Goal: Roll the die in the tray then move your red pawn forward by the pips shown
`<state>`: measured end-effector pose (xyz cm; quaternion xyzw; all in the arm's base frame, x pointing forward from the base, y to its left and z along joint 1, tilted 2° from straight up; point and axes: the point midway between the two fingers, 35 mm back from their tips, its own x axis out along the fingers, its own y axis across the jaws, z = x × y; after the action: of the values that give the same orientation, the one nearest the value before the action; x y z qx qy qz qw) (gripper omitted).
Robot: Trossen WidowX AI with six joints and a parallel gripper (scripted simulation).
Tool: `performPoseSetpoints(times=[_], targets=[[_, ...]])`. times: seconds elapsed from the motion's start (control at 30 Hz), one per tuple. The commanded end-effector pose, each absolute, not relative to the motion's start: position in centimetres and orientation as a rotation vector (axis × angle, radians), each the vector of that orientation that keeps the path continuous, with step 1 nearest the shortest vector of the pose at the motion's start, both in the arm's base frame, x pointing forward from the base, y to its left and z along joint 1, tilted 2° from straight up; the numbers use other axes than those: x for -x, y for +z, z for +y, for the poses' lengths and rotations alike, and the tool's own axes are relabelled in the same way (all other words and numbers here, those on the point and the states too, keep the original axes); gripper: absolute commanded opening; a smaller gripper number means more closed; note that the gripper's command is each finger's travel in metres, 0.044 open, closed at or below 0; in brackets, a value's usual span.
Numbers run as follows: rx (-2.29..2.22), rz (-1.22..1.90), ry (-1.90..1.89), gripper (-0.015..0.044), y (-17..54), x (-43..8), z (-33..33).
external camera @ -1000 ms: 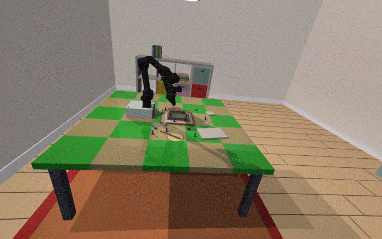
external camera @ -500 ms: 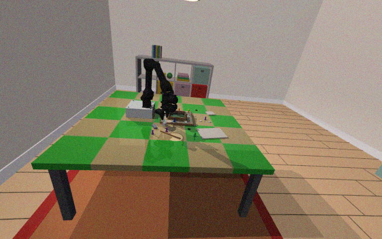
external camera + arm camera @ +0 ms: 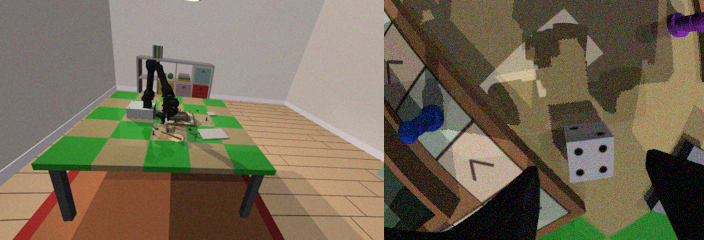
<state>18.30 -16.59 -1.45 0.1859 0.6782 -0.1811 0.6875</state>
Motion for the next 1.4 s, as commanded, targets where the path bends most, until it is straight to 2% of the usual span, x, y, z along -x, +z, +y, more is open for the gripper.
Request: performPoseSetpoints(times=[0.0, 0.43, 0.63, 0.87, 0.97, 1.37], targets=[[-0.419, 1.525, -0.409, 0.0275, -2.2, -18.1, -16.5], [-0.420, 1.525, -0.409, 0.0275, -4.0, -18.1, -16.4], [-0.420, 1.525, -0.409, 0.0118, -4.0, -18.1, -16.4], [-0.420, 1.525, -0.409, 0.0071, -4.0, -18.1, -16.4], [-0.419, 1.525, -0.409, 0.0000, -3.6, -18.2, -16.5], [-0.419, 1.524, -0.409, 0.0000, 4.9, -18.8, -16.6]])
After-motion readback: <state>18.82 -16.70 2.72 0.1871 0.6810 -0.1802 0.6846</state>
